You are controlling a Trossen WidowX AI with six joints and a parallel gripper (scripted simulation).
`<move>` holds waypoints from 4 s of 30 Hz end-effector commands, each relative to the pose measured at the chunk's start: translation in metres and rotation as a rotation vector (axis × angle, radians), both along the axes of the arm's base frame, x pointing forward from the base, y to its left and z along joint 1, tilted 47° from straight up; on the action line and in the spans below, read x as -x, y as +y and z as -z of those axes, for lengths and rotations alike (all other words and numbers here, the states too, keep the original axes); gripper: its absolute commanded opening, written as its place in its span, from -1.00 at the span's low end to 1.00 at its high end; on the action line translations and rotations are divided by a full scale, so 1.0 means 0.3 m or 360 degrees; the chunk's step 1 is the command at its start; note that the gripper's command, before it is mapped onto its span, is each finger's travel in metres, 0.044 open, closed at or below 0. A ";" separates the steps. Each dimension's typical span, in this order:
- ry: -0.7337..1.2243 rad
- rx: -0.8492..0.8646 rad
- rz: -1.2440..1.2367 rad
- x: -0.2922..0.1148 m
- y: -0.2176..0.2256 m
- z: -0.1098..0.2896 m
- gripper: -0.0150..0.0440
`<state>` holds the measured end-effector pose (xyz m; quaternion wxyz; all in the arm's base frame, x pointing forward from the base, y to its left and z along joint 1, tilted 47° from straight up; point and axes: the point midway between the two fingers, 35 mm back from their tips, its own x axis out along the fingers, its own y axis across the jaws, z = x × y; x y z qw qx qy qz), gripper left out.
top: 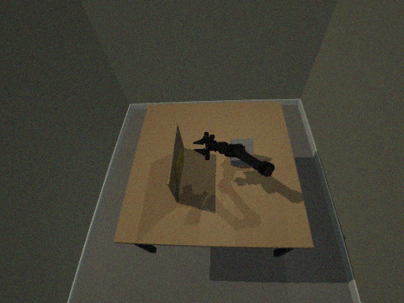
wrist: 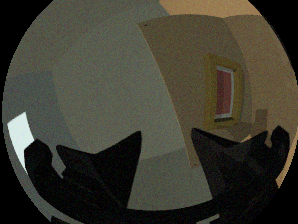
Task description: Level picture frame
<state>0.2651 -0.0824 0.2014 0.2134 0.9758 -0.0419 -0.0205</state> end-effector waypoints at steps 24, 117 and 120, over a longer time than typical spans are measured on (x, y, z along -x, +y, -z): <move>-0.0004 -0.0005 -0.0005 -0.004 0.094 0.069 0.39; -0.0018 -0.0015 -0.0009 -0.385 0.275 0.265 0.39; -0.0019 -0.0015 -0.0009 -0.397 0.274 0.265 0.39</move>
